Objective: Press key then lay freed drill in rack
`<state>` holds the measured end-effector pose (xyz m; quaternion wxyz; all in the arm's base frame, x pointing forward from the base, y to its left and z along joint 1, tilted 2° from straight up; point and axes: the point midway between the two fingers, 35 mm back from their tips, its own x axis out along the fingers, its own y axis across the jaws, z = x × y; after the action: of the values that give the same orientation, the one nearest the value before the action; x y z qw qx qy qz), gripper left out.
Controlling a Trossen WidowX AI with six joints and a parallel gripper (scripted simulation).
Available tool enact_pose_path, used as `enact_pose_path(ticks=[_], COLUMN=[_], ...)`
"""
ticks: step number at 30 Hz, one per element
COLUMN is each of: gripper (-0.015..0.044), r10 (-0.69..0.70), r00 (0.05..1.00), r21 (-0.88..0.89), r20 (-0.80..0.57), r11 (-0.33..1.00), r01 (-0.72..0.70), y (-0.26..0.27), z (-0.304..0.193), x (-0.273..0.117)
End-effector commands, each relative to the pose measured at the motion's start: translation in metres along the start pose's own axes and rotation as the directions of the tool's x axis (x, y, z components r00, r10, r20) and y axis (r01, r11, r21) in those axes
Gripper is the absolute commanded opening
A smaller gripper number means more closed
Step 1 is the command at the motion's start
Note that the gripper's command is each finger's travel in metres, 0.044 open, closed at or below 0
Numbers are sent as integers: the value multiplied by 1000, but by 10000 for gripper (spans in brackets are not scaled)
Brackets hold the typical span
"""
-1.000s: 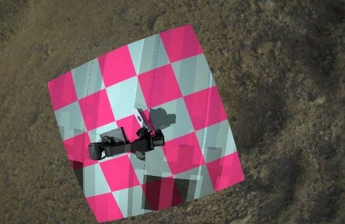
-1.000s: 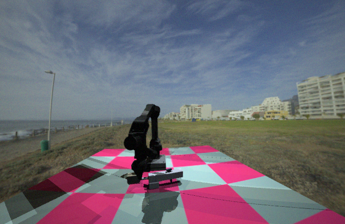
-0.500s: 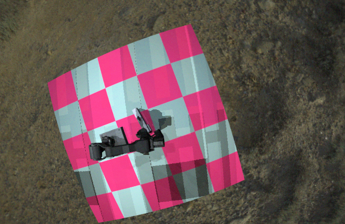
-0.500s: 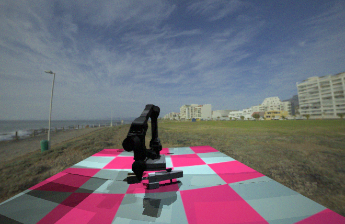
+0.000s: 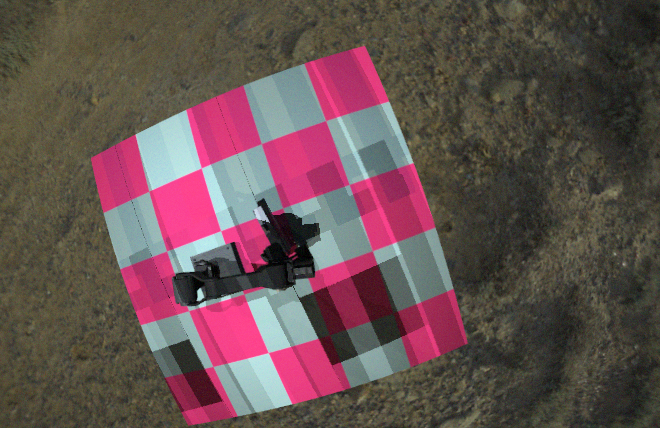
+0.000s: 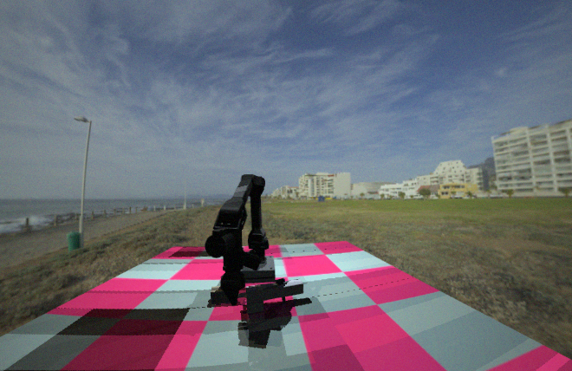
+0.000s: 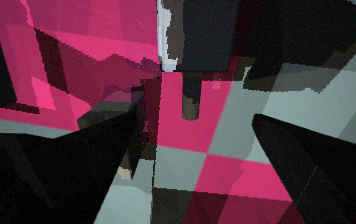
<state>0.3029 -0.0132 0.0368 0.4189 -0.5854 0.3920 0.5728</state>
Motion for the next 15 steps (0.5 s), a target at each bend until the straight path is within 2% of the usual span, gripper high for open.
enact_pose_path(ticks=[1,15], gripper=[440,440], r10=[5,5], r00=[1000,1000], r21=[5,5], r20=[7,7], r11=[1000,1000], r01=[-5,-5], y=[1,3], z=[4,10], x=[9,31])
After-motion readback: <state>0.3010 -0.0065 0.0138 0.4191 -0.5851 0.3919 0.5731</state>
